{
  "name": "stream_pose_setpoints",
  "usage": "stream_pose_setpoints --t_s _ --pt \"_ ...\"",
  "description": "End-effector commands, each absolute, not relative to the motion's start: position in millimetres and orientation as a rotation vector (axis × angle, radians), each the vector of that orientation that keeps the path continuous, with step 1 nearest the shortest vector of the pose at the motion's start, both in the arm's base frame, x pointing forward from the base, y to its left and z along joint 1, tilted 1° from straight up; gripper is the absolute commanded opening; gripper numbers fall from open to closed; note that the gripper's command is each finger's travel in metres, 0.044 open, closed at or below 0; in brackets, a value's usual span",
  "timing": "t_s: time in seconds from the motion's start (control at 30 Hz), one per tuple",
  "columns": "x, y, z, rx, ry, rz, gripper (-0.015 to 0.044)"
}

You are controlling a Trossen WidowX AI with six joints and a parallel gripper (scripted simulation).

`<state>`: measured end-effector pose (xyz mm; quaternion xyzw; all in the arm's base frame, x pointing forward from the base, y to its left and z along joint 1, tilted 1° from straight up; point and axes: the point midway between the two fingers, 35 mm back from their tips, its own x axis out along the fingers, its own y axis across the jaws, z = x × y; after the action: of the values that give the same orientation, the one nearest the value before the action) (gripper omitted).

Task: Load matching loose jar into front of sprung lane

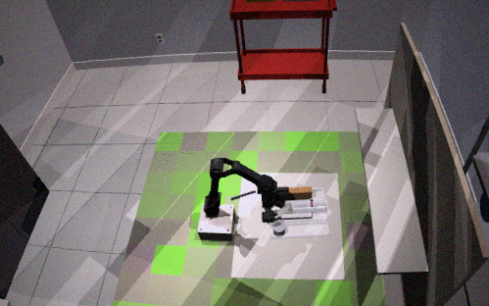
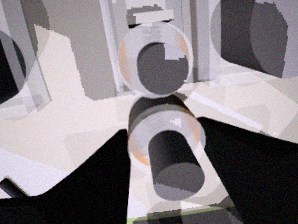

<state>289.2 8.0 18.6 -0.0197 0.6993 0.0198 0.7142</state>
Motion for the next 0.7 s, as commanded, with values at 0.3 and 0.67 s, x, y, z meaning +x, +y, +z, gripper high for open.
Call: stream_pose_setpoints --t_s 0.3,0.67 --pt "302.0 7.8 20.4 -0.043 1.529 0.036 0.0000" --pt "306.2 8.0 20.5 -0.043 1.529 0.036 0.0000"
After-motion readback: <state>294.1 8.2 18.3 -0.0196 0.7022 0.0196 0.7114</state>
